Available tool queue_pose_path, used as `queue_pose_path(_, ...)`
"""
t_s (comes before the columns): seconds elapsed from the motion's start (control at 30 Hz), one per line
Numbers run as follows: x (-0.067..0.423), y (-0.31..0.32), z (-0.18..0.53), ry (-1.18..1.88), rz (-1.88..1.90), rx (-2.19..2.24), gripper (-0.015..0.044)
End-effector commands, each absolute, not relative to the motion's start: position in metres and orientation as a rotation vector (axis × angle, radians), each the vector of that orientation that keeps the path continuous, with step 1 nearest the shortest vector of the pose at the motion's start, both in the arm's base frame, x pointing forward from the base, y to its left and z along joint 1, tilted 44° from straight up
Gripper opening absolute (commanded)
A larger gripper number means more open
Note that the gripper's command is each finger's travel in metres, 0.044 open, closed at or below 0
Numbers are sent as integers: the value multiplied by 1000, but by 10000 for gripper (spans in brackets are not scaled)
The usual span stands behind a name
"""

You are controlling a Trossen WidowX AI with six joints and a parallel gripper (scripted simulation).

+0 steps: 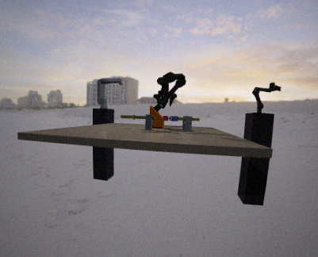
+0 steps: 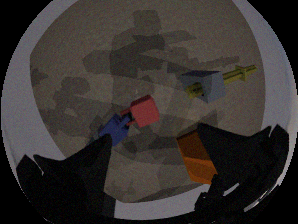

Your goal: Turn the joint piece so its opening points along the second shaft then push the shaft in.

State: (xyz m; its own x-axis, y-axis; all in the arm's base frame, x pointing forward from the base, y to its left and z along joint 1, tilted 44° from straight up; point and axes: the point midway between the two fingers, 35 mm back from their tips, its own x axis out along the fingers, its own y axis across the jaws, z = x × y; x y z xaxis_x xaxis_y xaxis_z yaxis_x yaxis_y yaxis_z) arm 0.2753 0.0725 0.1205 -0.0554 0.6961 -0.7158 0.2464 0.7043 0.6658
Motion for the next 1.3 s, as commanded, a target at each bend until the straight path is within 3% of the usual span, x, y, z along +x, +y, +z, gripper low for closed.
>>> queue_pose_path(0.0, 275, 63, 133, 1572, 540, 661, 440)
queue_pose_path(0.53, 271, 52, 145, 1529, 642, 562, 440)
queue_pose_path(1.27, 273, 40, 94, 1842, 295, 1168, 440)
